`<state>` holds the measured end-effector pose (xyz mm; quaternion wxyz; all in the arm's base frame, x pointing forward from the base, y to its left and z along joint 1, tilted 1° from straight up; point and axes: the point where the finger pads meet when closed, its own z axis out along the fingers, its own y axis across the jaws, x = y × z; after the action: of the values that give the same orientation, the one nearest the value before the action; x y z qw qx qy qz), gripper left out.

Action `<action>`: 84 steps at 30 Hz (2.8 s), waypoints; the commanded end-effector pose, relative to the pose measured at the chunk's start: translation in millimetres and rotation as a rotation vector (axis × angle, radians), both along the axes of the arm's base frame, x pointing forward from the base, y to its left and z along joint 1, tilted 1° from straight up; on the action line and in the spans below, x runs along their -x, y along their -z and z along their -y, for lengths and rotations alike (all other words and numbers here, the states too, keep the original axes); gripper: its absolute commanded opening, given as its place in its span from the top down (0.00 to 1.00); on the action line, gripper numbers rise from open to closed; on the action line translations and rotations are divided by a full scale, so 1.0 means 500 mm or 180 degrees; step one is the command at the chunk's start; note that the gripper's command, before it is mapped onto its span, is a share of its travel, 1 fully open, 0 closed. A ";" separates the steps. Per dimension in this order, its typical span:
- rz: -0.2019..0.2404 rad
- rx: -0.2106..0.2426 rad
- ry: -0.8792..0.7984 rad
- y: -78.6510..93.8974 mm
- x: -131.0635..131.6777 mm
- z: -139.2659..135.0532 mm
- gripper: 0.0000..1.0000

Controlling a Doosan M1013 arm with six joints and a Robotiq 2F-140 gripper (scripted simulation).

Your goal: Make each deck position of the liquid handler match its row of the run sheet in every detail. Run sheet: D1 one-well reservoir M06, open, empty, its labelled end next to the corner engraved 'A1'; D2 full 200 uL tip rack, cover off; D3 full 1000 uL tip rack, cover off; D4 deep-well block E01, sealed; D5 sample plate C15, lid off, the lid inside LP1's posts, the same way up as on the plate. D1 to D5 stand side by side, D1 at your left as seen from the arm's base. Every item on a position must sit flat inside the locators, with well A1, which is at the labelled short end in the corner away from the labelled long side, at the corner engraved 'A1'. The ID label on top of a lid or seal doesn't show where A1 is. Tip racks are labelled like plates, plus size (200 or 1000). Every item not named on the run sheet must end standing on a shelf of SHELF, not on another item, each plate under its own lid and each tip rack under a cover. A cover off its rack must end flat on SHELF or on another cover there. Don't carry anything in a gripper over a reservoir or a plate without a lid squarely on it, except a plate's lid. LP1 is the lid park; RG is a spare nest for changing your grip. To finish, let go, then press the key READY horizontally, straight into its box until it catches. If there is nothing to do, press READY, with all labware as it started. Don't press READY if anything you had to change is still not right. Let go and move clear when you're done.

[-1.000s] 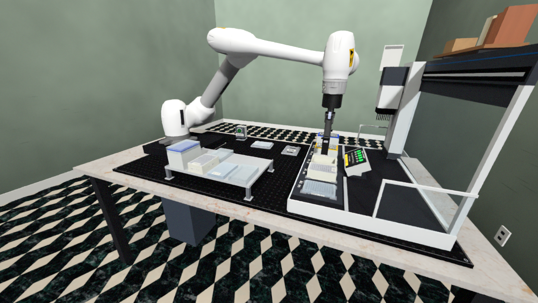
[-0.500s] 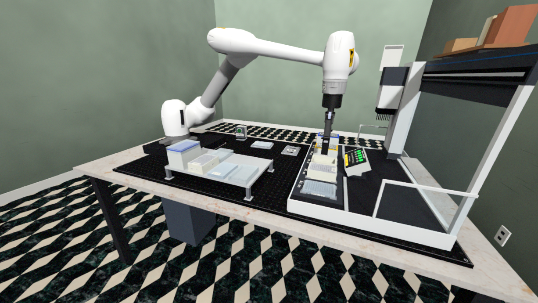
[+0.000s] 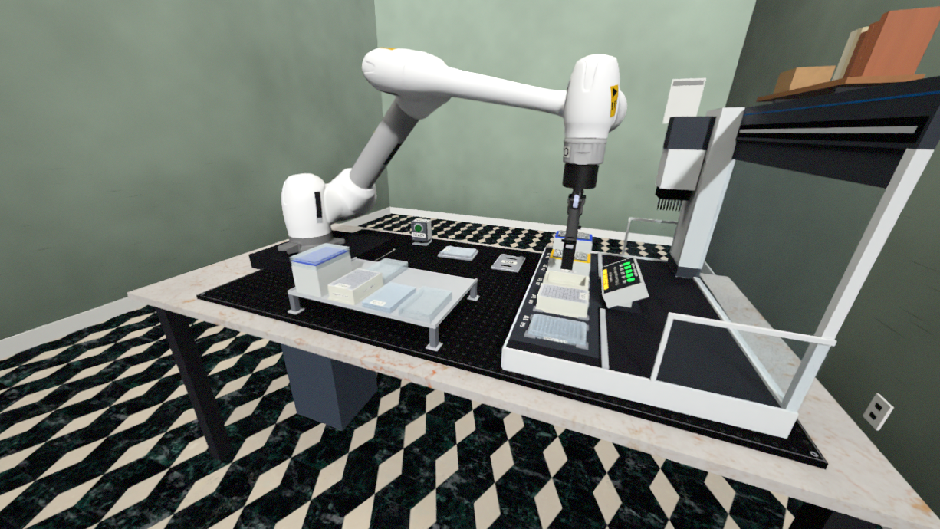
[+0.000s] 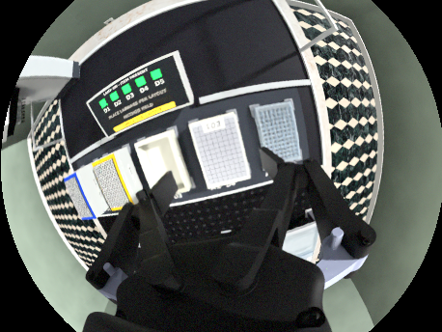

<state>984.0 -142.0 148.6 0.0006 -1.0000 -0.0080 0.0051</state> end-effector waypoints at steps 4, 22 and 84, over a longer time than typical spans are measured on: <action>0.0007 0.0000 -0.0001 -0.004 0.000 -0.059 0.21; 0.0007 -0.0001 -0.0001 -0.004 0.003 -0.219 0.21; 0.0007 -0.0002 -0.0001 -0.004 0.007 -0.447 0.21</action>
<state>980.4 72.9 149.0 0.0006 -1.0000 -0.0081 0.0050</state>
